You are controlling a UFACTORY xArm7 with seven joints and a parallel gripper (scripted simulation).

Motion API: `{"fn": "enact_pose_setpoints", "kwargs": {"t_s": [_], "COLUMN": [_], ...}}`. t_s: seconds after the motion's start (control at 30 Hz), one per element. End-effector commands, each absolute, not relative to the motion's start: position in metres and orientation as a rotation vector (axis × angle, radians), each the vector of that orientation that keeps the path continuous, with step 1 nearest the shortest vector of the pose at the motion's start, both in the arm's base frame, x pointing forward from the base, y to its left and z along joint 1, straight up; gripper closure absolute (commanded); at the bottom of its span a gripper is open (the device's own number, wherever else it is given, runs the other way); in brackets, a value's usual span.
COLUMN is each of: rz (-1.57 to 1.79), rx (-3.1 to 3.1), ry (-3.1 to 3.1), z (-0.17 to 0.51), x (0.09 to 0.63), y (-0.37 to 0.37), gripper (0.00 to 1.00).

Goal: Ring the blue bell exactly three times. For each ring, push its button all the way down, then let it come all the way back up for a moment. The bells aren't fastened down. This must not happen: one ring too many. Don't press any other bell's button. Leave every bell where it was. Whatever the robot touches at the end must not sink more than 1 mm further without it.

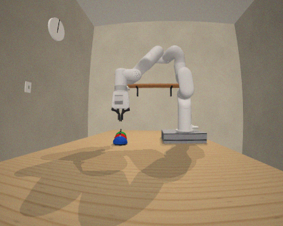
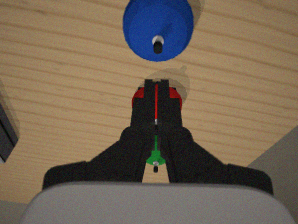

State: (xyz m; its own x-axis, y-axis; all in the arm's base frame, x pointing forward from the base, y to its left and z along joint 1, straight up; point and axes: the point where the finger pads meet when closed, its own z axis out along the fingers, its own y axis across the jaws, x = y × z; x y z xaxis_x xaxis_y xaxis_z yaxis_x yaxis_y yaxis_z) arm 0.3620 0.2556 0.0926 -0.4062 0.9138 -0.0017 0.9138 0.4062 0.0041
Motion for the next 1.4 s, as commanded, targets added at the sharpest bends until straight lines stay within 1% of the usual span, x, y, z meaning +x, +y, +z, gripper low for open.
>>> {"fn": "enact_pose_setpoints", "kwargs": {"t_s": [0.0, 1.37], "rz": [0.010, 0.009], "rx": [1.709, 1.708], "ry": [2.630, 2.633], "z": [0.0941, 0.0887], "x": [0.3633, 0.3634], "y": [0.2564, 0.2565], "gripper": [1.00, 1.00]}}
